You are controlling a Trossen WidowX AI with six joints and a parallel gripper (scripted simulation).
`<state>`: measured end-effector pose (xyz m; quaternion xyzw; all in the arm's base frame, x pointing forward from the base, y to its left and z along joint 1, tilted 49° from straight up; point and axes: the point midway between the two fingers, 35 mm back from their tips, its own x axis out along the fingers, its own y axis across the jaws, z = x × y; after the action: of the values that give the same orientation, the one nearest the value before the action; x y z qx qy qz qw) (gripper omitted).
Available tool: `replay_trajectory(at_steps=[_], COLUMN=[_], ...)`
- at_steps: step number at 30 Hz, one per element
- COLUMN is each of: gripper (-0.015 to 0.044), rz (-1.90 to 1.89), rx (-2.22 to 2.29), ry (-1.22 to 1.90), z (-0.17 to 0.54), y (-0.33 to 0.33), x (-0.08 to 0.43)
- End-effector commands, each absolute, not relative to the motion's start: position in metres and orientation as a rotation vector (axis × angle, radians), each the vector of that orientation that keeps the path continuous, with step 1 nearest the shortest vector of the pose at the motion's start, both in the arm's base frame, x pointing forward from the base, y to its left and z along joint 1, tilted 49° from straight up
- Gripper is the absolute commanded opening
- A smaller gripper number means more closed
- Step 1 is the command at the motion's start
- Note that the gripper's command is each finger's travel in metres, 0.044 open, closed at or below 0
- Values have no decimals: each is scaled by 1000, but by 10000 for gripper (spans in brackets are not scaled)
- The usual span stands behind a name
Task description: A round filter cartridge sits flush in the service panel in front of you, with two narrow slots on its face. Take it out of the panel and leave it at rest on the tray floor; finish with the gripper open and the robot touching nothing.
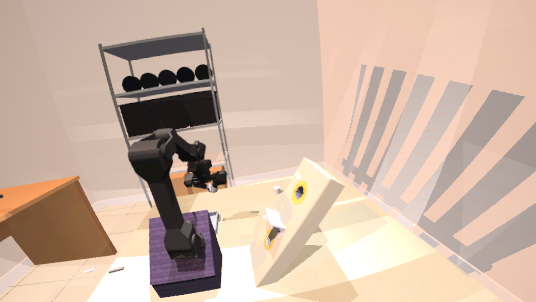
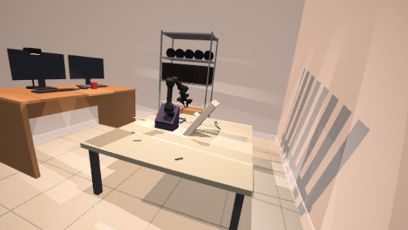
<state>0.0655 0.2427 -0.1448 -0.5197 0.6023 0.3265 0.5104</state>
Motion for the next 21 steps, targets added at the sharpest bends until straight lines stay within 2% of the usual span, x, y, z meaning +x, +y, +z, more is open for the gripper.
replay_trajectory(at_steps=[1,11,21], gripper=[0,0,0], rz=[897,1160,1178], rx=[-1282,-1365,-1370], ry=[1471,1515,1519], z=[-164,-196,-208], y=[230,184,171], x=[36,-28,-33])
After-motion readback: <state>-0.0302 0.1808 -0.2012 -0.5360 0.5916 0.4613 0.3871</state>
